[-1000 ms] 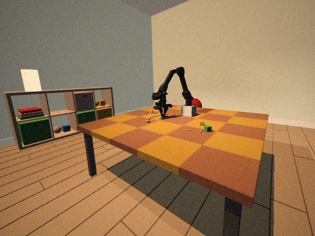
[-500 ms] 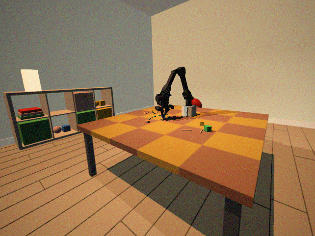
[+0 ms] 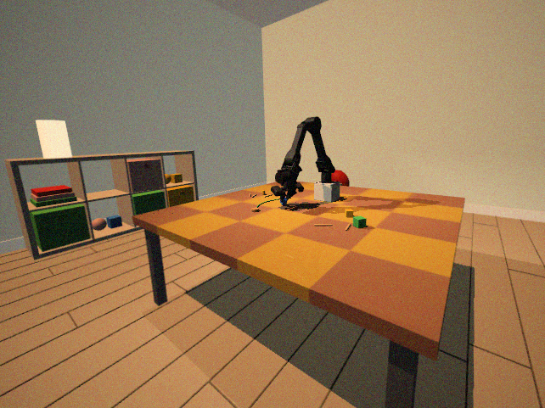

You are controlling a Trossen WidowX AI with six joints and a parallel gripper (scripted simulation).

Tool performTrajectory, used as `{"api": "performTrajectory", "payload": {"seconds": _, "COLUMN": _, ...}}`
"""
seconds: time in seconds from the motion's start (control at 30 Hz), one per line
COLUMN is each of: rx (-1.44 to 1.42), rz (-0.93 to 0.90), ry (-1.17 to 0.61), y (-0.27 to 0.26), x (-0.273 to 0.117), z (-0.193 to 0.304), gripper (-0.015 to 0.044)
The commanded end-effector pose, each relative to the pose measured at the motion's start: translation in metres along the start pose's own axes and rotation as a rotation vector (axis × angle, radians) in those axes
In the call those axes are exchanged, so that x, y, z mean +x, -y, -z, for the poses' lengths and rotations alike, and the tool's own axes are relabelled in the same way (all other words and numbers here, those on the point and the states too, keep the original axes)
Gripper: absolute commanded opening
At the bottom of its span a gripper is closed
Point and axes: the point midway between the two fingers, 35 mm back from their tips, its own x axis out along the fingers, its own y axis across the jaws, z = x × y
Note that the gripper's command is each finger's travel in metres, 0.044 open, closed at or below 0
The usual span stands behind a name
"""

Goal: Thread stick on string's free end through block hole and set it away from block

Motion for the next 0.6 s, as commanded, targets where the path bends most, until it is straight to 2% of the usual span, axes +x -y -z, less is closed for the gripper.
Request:
{"api": "performTrajectory", "payload": {"seconds": 0.0, "rx": 0.003, "rz": 0.004, "ry": 0.063, "y": -0.001, "x": 0.001, "z": 0.004, "gripper": 0.0}}
{"api": "performTrajectory", "payload": {"seconds": 0.57, "rx": 0.007, "rz": 0.019, "ry": 0.307, "y": 0.001, "x": 0.001, "z": 0.018, "gripper": 0.0}}
